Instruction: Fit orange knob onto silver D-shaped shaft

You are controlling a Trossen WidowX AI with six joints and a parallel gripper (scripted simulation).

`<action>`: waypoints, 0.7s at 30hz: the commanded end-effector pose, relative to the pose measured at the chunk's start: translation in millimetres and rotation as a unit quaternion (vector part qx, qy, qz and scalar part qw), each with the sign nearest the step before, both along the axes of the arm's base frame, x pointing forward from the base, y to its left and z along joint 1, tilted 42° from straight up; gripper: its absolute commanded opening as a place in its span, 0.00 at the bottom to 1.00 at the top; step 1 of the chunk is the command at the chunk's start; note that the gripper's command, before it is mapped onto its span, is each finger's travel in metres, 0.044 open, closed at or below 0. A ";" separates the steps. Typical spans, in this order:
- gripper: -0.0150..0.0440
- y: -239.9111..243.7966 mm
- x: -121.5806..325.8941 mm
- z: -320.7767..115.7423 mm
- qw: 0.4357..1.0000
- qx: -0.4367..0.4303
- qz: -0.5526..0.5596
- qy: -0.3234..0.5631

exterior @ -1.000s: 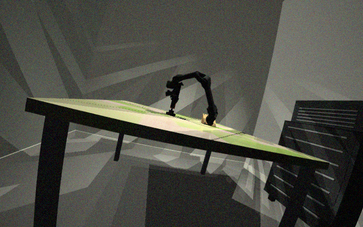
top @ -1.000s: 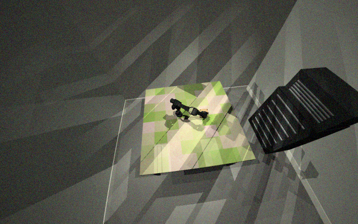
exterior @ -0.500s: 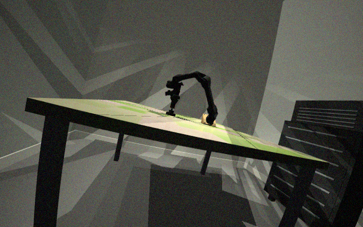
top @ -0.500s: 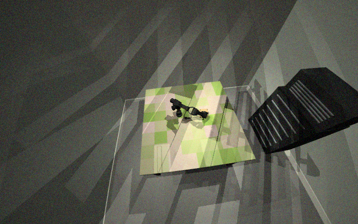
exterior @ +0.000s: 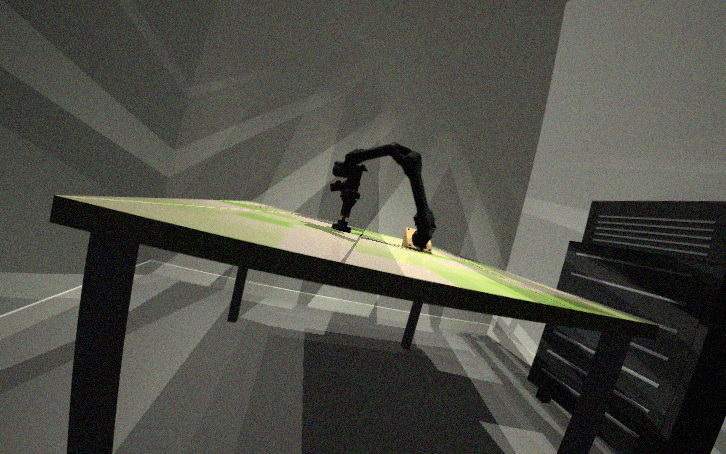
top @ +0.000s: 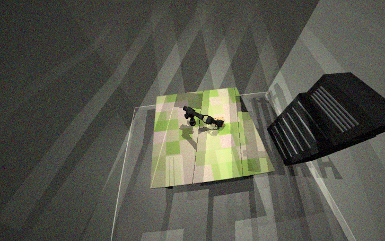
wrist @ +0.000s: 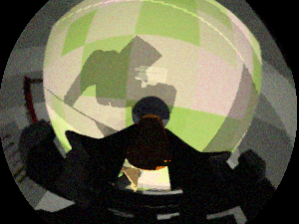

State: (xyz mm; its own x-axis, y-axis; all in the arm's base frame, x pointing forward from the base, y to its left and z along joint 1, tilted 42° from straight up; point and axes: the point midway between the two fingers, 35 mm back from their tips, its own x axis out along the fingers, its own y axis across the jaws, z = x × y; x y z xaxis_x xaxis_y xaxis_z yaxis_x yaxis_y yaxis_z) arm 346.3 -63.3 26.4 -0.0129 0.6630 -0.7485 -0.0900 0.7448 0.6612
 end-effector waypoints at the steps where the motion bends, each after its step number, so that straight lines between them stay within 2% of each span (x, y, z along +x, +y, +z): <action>1: 0.25 -1.7 1.2 3.5 1.000 0.000 0.001 -0.003; 9: 0.25 -3.5 2.6 3.6 0.995 0.001 0.076 -0.069; 21: 0.25 -2.2 0.0 1.4 0.994 0.002 0.080 -0.072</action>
State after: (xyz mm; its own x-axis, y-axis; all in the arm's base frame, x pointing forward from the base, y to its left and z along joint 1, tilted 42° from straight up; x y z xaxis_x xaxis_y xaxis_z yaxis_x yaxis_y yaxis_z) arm 347.0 -64.5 28.1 -0.0153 0.6649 -0.7468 -0.2911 0.7115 0.6395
